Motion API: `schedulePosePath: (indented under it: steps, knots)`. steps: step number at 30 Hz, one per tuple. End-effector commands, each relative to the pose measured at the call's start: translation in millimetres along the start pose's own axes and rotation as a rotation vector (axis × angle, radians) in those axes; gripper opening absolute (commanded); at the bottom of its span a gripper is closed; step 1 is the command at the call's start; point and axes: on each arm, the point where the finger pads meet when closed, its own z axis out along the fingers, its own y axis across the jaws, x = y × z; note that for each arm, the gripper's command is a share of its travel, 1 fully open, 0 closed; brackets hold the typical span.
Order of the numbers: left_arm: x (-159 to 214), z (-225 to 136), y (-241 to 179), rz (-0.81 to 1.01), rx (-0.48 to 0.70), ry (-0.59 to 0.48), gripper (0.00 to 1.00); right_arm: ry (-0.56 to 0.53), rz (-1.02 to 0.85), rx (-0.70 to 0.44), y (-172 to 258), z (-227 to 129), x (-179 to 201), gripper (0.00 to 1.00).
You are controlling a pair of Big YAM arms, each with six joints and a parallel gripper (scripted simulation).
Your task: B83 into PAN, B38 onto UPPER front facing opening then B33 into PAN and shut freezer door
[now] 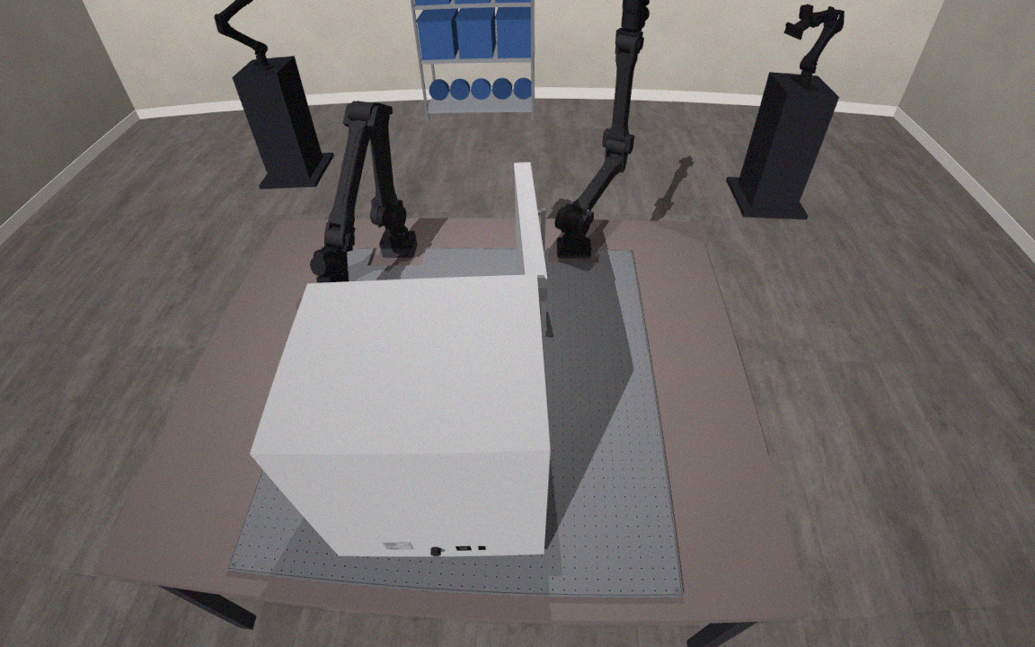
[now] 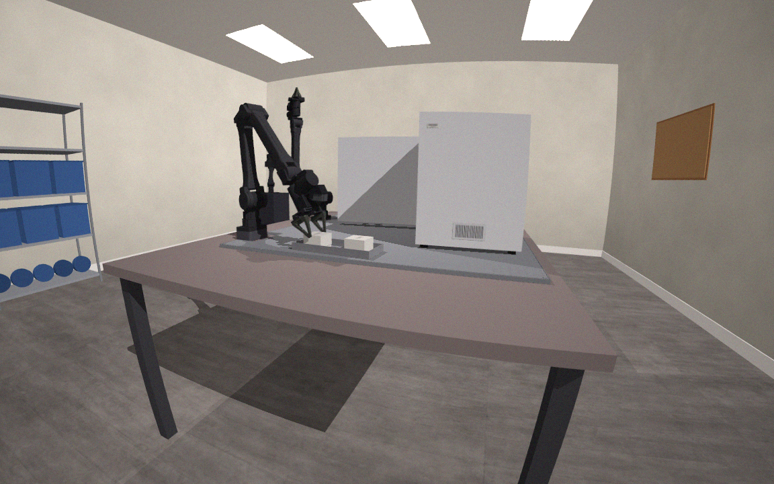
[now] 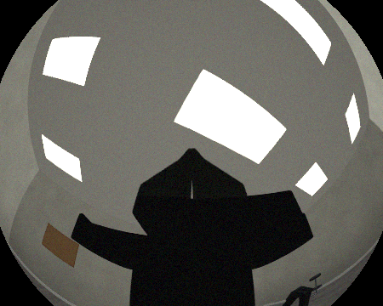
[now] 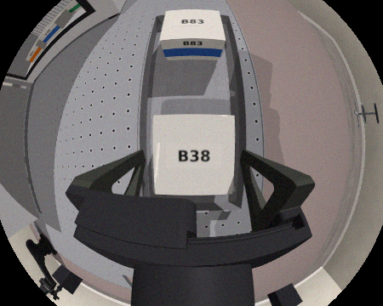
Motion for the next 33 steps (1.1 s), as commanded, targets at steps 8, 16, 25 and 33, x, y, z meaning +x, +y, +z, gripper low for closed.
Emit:
schedulePosePath:
  steps: [8,16,25,33]
  knots:
    - [13.5,0.7,0.7,-0.013,-0.002,0.037,0.0,-0.059,-0.005,0.015,-11.1,-26.4,-43.1,1.0]
    - [13.5,0.7,0.7,-0.013,-0.002,0.037,0.0,-0.06,-0.005,0.015,-11.1,-35.9,-48.4,1.0]
    - [13.5,0.7,0.7,-0.013,-0.002,0.037,0.0,-0.031,-0.003,0.005,-4.3,-29.3,-34.1,1.0]
    - [13.5,0.7,0.7,-0.013,-0.002,0.037,0.0,-0.232,-0.005,0.011,-5.9,-59.9,-16.8,1.0]
